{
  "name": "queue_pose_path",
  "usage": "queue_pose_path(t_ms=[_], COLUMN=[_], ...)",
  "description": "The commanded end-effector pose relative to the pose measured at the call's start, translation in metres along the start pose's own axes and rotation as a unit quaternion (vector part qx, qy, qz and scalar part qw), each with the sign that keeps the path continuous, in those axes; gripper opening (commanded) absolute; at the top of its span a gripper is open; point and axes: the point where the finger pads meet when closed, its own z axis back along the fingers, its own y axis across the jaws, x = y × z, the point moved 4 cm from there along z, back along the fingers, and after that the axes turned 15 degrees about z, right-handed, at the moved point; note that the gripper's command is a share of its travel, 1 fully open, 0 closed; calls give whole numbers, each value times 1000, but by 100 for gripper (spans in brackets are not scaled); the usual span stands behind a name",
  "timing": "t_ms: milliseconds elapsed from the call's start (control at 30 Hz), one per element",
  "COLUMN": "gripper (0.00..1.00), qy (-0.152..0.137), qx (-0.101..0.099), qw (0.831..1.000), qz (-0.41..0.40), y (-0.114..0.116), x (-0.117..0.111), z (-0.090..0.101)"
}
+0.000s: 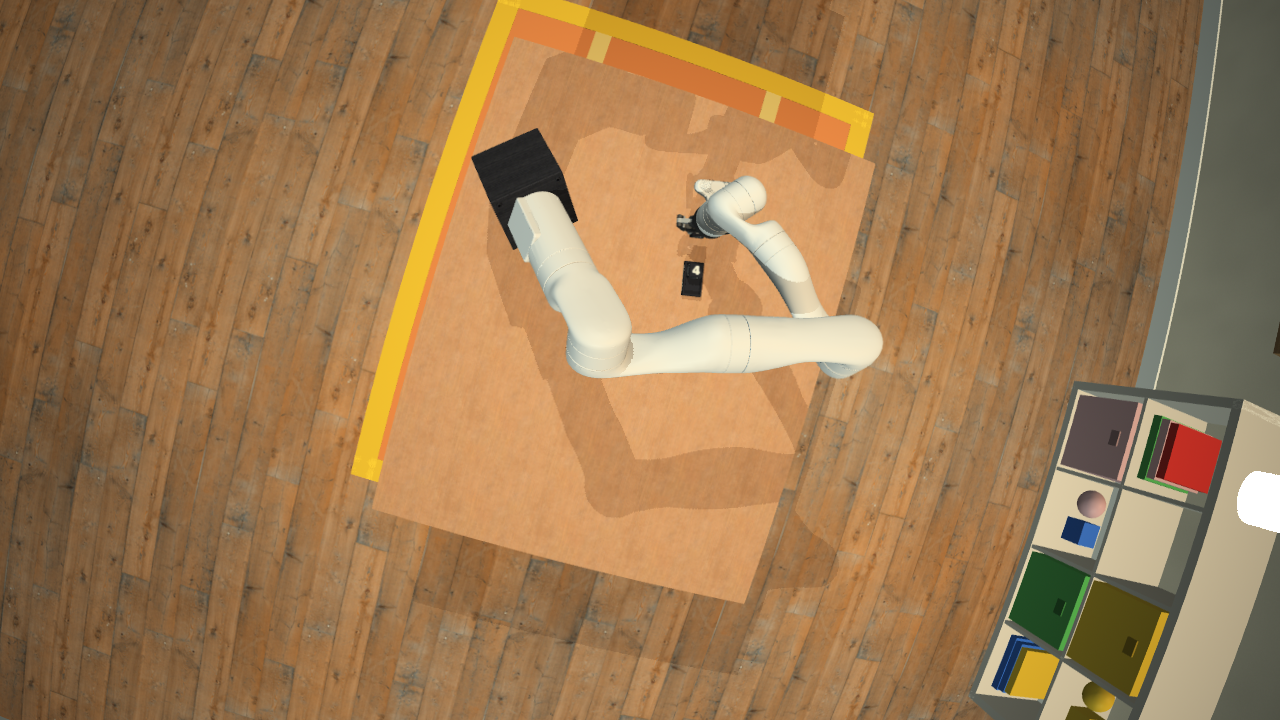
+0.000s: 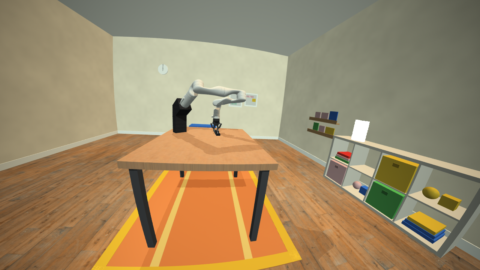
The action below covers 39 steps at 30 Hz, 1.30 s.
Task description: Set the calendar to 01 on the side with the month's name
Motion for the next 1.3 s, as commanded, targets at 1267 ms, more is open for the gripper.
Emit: queue_pose_path(t_ms=[1267], gripper=[28], qy=[0], qx=[1], qw=[1000], qz=[0], y=[0], x=[0], z=[52])
